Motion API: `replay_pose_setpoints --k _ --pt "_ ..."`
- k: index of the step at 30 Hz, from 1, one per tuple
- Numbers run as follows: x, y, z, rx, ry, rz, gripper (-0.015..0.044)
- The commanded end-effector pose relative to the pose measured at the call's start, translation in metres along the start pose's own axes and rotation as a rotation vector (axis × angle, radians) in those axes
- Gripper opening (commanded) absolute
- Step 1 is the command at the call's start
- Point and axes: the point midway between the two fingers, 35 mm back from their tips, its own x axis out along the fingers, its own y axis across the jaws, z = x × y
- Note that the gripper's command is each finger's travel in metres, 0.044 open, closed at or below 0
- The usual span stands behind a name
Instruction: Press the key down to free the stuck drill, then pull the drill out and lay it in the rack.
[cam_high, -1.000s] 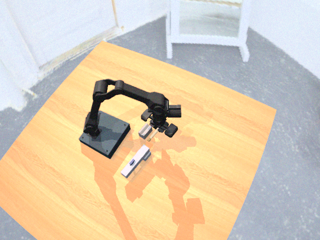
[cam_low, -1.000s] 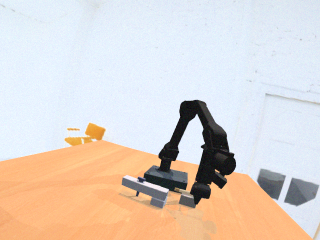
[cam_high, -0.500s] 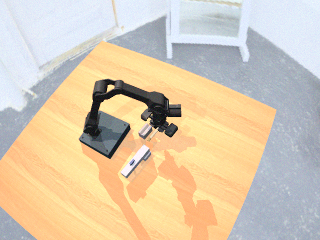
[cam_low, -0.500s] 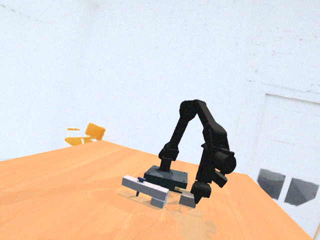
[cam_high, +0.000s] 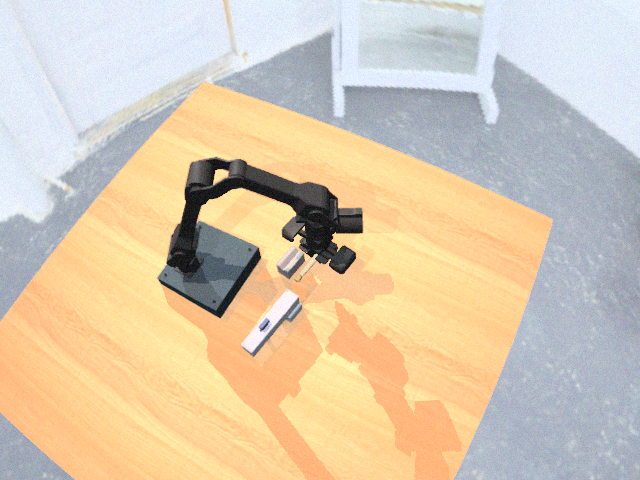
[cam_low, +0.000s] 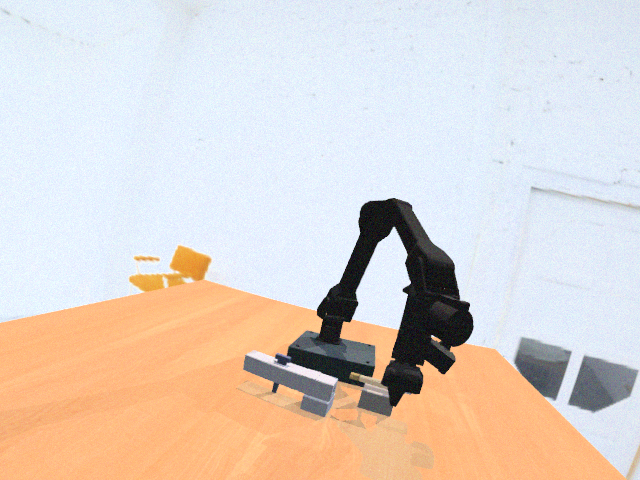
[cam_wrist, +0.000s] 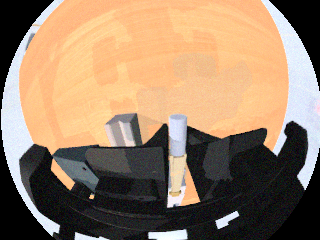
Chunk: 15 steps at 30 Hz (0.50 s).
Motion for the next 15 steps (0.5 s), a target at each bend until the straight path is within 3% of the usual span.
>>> replay_pose_setpoints --k 1,15 --pt "-0.0029 -0.0014 0.0011 -0.004 -0.004 -0.005 0.0" --pt "-0.0052 -0.0022 0.0017 -0.004 -0.004 -0.005 0.0"
